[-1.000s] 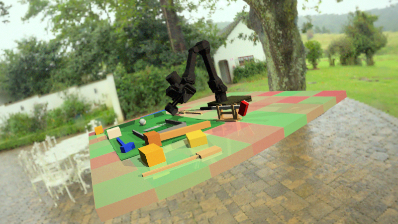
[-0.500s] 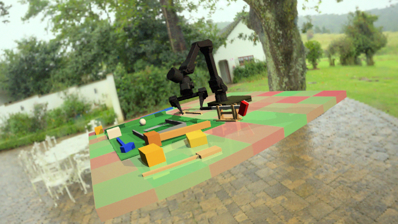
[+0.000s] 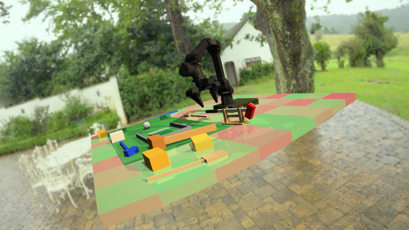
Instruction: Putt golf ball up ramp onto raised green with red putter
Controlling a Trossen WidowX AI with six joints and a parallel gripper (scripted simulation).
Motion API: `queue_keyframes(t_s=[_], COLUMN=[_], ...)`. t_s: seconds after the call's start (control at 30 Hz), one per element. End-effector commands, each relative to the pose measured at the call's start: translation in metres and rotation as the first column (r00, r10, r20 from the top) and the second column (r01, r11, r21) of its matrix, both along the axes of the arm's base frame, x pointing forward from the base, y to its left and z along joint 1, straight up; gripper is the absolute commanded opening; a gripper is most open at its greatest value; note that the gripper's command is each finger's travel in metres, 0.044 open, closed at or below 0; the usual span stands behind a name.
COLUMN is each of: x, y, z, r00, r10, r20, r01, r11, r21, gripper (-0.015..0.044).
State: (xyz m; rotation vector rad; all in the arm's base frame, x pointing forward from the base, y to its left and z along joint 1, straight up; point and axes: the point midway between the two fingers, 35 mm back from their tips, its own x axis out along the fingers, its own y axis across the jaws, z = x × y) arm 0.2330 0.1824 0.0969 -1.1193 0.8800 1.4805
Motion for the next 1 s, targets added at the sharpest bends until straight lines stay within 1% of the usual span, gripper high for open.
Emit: queue_keyframes(t_s=[0.0,0.17,0.33,0.53,0.7,0.97], x=[-0.004,-0.004,-0.004,-0.004,-0.003,-0.003], y=[-0.004,-0.004,-0.003,-0.003,-0.003,-0.003], z=[0.004,0.001,-0.018,-0.021,-0.041,-0.044], r00=[0.999,0.999,0.999,0.999,0.999,0.999], r10=[0.054,0.054,0.054,0.054,0.054,0.054], r20=[0.000,0.000,0.000,0.000,-0.001,-0.001], r01=[-0.054,-0.054,-0.054,-0.054,-0.054,-0.054], r11=[0.998,0.998,0.998,0.998,0.998,0.998], r21=[-0.030,-0.030,-0.030,-0.030,-0.030,-0.030], gripper=[0.0440,0.0440,0.0440,0.0440,0.0440,0.0440])
